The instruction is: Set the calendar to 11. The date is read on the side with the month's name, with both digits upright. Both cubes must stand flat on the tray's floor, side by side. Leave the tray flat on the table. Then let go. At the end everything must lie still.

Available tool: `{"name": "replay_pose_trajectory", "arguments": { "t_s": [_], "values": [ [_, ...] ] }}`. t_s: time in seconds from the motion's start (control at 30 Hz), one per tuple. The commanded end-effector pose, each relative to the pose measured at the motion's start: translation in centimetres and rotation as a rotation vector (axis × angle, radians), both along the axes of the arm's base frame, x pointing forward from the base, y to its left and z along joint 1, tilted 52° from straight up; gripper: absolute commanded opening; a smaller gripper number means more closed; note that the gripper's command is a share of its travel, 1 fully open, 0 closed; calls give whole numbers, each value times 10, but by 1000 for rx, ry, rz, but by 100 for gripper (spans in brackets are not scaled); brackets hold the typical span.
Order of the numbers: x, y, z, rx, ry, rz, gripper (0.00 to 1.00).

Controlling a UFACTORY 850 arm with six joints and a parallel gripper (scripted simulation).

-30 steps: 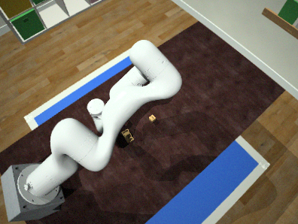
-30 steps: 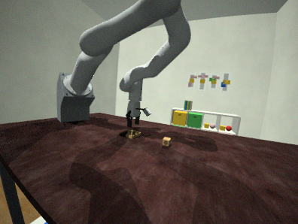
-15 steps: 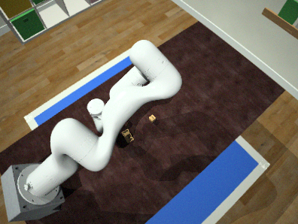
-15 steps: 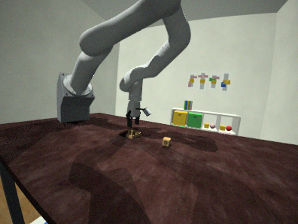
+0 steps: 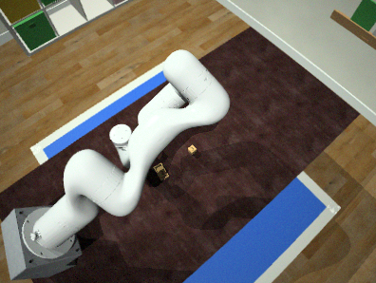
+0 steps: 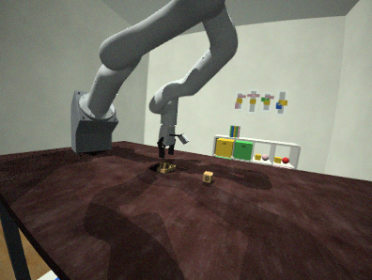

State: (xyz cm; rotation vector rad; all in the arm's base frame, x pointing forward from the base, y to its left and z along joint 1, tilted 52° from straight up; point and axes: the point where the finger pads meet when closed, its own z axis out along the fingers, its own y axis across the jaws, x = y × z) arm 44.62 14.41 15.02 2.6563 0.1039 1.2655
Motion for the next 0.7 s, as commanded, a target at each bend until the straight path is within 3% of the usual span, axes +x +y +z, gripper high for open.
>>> {"name": "replay_pose_trajectory", "arguments": {
  "t_s": [0.0, 0.3, 0.67],
  "values": [
    [-10, 2, 8, 0, 0, 0, 100],
    [-38, 7, 31, 0, 0, 0, 100],
    [-43, 8, 34, 0, 0, 0, 100]
  ]
}}
